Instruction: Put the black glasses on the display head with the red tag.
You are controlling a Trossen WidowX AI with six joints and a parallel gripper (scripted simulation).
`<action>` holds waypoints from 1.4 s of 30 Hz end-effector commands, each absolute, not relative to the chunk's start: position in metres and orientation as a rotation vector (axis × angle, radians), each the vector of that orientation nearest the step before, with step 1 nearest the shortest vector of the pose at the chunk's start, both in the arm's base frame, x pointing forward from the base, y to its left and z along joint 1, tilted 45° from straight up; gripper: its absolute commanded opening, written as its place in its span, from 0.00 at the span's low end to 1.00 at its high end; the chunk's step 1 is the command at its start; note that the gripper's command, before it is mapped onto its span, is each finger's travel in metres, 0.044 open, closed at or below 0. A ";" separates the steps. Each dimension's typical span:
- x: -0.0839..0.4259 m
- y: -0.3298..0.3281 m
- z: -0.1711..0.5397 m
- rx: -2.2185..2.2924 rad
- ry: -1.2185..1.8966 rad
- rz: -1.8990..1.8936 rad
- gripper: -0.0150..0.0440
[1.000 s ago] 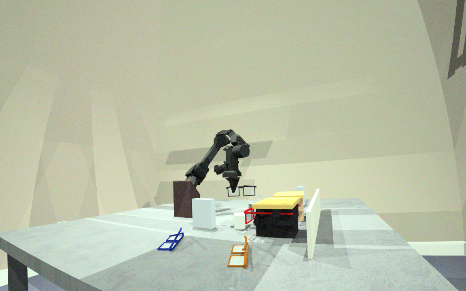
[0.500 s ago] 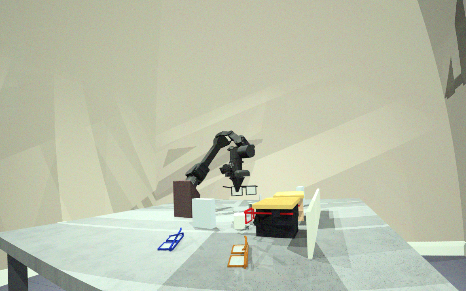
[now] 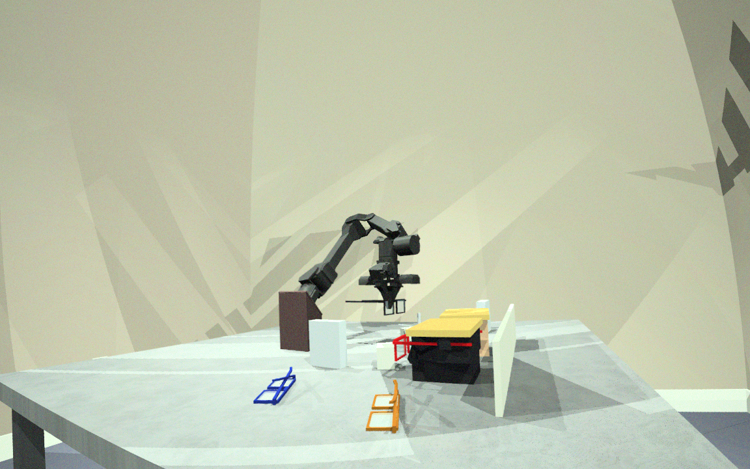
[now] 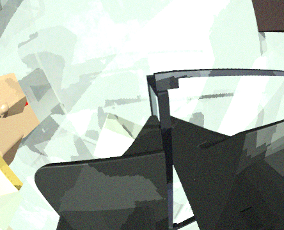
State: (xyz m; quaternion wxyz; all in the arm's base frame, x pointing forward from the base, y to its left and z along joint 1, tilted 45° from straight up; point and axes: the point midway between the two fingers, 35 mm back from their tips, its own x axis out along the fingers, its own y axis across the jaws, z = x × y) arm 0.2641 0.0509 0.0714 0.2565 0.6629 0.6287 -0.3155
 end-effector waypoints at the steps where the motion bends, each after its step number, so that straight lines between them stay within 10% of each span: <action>1: 0.268 0.056 0.079 1.691 1.710 -0.704 0.25; 42: 0.264 0.133 0.152 0.322 1.342 0.774 0.25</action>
